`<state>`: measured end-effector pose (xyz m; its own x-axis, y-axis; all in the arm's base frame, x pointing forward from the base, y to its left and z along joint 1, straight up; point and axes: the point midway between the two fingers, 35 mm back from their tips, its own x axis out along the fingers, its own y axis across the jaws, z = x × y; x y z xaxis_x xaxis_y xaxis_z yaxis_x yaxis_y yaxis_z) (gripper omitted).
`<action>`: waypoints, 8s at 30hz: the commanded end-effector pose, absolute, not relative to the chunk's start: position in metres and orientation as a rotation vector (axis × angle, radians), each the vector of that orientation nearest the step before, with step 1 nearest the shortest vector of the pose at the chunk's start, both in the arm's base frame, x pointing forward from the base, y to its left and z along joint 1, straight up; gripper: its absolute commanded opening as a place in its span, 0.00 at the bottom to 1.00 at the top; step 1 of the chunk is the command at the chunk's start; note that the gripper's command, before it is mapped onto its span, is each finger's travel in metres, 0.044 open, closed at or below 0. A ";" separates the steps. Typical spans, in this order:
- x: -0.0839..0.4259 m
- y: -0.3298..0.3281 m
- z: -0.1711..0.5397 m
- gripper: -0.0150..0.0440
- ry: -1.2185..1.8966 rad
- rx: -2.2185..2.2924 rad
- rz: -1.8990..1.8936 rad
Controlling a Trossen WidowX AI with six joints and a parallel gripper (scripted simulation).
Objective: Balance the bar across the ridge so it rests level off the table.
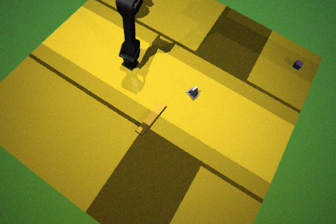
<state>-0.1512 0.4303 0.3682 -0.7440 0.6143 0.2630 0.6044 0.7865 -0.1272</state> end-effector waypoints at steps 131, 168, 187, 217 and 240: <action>0.397 -0.061 0.144 0.79 0.586 -1.806 1.101; 0.253 -0.211 0.118 0.79 1.240 -1.178 1.129; 0.254 -0.212 0.069 0.79 1.240 -1.178 1.129; 0.255 -0.211 0.049 0.65 1.234 -1.180 1.135; 0.258 -0.214 0.080 0.25 1.235 -1.180 1.133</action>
<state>0.2559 -0.2123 0.0688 0.0148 -0.0078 -0.9999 -0.9975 0.0683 -0.0152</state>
